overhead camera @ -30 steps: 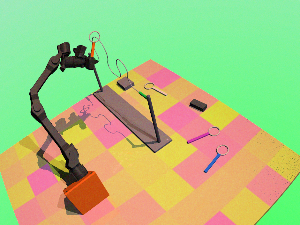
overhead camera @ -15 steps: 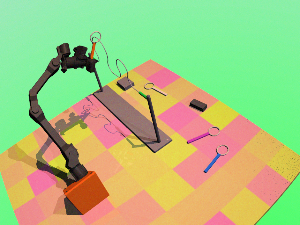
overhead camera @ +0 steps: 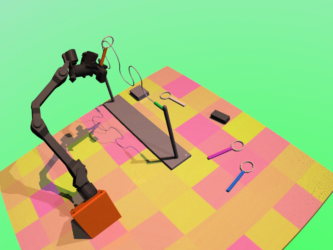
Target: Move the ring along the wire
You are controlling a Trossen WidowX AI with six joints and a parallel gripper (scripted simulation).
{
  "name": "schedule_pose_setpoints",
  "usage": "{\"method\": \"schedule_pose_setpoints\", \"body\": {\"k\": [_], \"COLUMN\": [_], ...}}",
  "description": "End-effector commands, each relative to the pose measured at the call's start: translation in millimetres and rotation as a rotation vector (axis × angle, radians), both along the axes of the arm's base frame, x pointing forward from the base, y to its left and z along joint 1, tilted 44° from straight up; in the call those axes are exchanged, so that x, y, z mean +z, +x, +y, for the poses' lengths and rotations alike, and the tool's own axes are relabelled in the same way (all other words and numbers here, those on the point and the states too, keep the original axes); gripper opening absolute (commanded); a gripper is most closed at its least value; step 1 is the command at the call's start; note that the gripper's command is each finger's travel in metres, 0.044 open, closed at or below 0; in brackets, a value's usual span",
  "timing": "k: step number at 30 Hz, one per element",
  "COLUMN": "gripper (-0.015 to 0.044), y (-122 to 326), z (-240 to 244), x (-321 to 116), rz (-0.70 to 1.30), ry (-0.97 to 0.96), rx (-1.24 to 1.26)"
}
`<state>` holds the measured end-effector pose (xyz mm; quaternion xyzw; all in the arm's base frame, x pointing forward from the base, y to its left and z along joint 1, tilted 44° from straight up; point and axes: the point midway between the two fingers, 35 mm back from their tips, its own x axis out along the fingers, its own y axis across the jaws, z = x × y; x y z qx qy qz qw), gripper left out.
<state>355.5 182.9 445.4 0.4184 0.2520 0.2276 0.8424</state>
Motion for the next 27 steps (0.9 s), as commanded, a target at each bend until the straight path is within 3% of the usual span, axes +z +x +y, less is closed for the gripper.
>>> {"method": "schedule_pose_setpoints", "body": {"k": [1,27], "gripper": [-0.0150,-0.0150], "y": [-1,-2], "z": [1,6], "x": [1,11], "rz": [0.010,0.062], "ry": [0.052,0.372], "rx": [-0.001,-0.015]}}
